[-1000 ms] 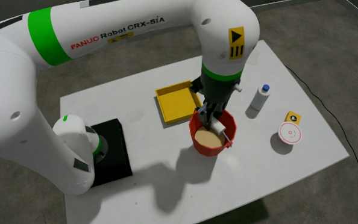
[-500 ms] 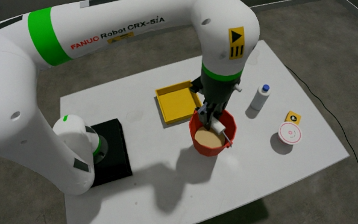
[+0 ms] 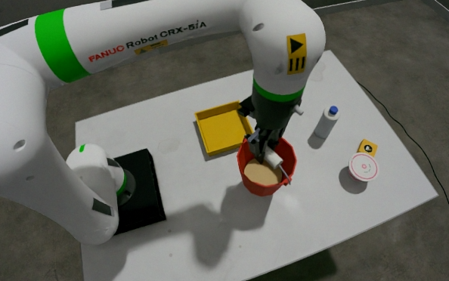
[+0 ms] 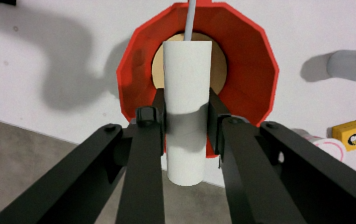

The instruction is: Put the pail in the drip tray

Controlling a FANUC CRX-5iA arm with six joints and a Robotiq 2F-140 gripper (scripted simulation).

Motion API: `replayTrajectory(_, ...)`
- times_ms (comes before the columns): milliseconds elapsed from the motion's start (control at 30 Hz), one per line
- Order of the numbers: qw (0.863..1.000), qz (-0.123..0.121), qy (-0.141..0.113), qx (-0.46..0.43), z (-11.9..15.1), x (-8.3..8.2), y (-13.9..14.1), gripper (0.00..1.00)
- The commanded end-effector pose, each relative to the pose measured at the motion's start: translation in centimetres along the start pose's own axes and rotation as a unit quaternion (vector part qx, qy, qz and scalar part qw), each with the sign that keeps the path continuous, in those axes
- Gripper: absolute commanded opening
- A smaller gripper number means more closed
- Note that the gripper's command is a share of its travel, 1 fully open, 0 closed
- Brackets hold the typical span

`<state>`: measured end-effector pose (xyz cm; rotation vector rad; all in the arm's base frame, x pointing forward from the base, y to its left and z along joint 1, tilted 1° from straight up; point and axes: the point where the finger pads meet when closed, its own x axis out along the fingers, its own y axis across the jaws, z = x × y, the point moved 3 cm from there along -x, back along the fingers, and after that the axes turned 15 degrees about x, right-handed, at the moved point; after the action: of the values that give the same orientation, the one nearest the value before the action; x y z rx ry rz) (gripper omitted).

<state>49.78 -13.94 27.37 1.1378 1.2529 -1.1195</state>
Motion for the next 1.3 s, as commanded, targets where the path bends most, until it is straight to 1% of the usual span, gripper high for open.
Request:
replayTrajectory(0,1.0,0.001,0.0,0.0,0.0,-0.1,0.0,0.1)
replayTrajectory(633,1.0,0.001,0.0,0.0,-0.8,-0.1,0.0,0.1)
replayTrajectory(1267,1.0,0.001,0.0,0.0,-2.9,-0.1,-0.2,0.1)
